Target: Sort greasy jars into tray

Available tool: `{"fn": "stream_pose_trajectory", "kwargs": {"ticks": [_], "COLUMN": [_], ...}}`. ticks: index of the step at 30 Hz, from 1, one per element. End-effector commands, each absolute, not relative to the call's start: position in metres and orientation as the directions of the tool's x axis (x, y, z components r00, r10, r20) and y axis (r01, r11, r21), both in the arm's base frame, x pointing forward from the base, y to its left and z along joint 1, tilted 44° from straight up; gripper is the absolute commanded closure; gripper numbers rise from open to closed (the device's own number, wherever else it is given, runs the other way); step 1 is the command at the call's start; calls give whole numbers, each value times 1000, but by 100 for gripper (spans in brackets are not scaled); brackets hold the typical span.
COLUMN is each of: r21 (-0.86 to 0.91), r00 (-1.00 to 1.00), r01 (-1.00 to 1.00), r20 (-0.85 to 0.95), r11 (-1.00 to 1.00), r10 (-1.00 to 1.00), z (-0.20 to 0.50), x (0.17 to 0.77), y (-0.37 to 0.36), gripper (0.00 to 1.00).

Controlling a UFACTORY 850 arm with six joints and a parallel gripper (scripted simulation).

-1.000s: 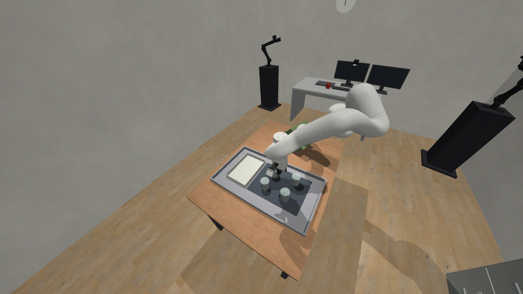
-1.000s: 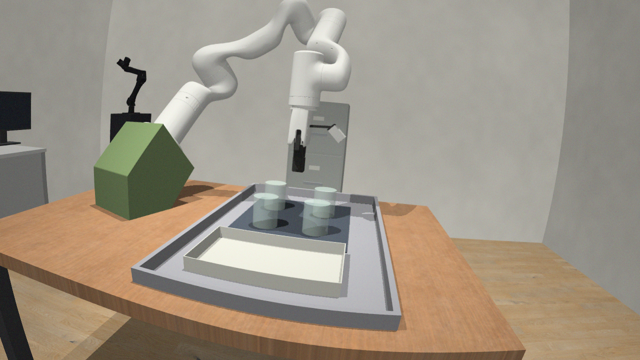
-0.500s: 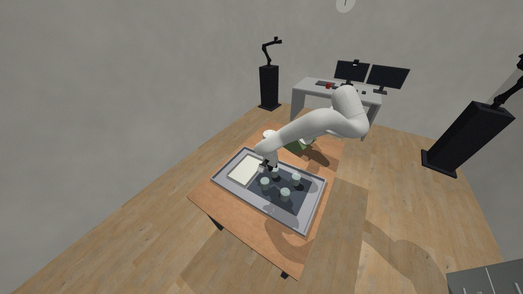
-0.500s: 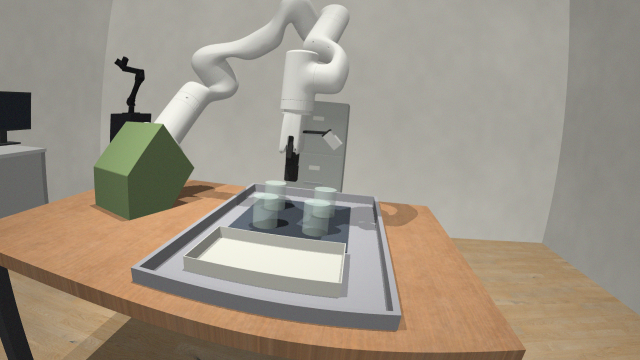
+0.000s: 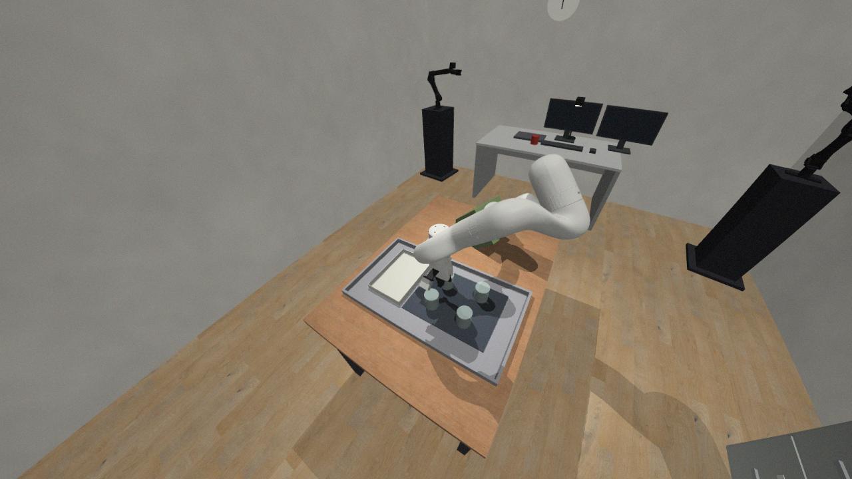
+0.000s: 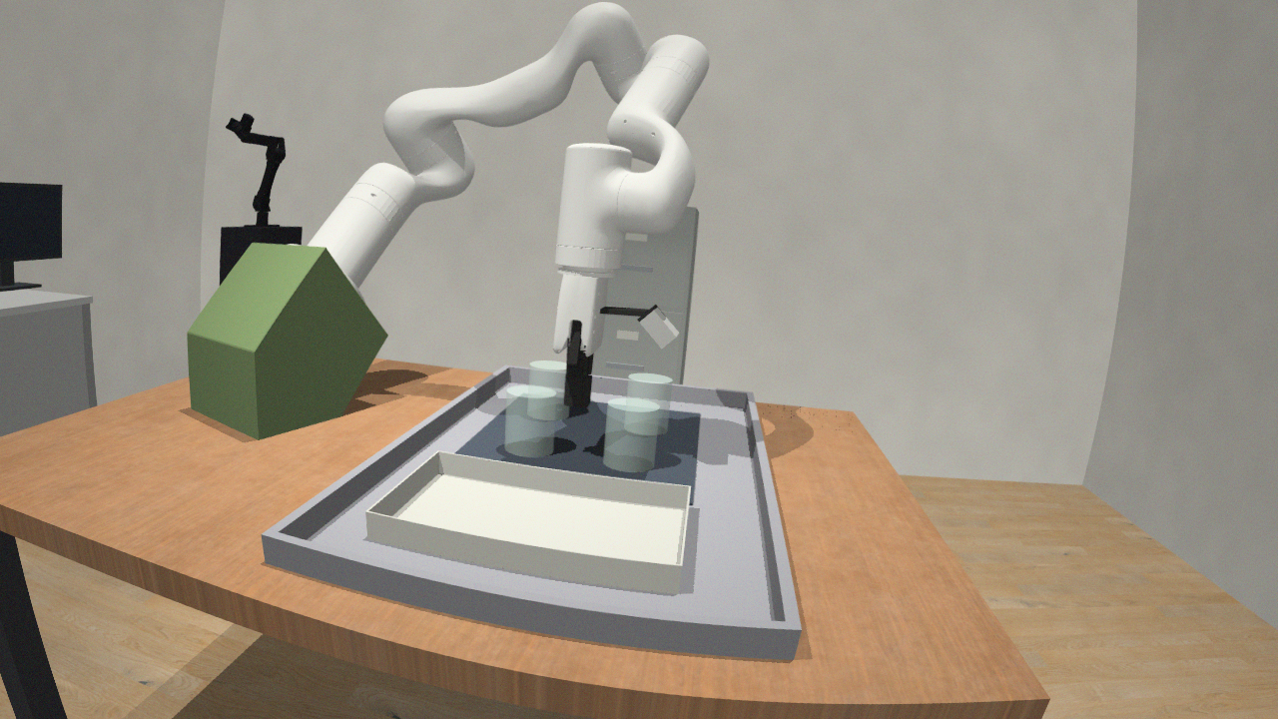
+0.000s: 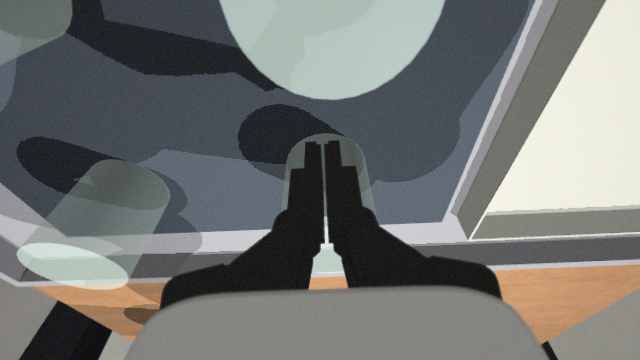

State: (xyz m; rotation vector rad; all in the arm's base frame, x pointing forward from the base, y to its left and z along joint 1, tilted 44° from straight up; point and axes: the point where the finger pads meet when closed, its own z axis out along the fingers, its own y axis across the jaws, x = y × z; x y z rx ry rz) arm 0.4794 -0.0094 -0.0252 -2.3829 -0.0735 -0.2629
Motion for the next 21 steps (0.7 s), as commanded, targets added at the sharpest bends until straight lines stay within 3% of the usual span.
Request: {"fn": "stream_pose_trajectory", "kwargs": {"ticks": [1, 21], "r21": [-666, -666], "r00": [977, 977], "r01": [128, 128], "r20": [213, 213], "r11": [-735, -735], "r10": [-23, -23], "z": [-29, -29], "x": [482, 480], "y": [-6, -6], "gripper": [100, 100]}}
